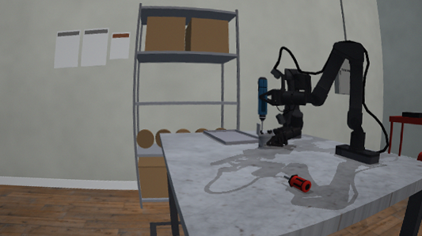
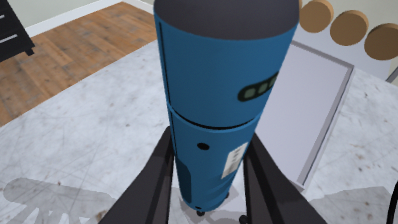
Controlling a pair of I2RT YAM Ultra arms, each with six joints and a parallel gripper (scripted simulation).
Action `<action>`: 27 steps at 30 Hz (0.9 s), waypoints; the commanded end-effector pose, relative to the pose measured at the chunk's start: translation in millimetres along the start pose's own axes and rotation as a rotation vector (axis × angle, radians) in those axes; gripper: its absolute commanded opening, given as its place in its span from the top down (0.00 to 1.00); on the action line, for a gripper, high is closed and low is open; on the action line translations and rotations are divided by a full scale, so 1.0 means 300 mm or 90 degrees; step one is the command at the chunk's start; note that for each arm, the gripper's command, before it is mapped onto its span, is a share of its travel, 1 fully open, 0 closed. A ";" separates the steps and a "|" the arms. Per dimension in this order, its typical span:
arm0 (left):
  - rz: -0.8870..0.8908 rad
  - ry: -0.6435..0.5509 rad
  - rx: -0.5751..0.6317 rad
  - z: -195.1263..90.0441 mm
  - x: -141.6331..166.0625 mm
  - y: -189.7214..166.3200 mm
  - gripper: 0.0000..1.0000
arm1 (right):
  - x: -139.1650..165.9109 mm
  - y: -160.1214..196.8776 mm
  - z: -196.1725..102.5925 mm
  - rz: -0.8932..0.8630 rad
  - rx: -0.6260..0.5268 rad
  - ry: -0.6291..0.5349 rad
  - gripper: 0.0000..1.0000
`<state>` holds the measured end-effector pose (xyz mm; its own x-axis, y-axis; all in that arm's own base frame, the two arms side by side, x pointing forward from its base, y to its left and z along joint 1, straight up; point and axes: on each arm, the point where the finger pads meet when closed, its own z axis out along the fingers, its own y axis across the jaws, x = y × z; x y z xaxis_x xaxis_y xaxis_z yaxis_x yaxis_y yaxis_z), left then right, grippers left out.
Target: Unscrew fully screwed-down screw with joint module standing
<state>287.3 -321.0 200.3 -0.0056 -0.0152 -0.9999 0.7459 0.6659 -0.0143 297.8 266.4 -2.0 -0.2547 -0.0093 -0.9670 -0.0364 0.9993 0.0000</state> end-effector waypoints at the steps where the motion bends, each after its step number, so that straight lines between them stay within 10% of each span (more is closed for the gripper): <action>1: -0.001 -0.059 0.001 -0.010 -0.078 0.001 0.58 | -0.011 0.004 0.001 0.006 -0.001 -0.003 0.41; 27: -0.001 -0.061 0.001 -0.012 -0.074 0.001 0.58 | -0.011 0.004 0.001 0.006 -0.001 -0.003 0.41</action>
<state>287.0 -320.6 199.3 -0.0012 -0.0201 -0.9998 0.7460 0.6658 -0.0143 297.8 266.4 -2.0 -0.2547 -0.0093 -0.9670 -0.0364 0.9993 0.0000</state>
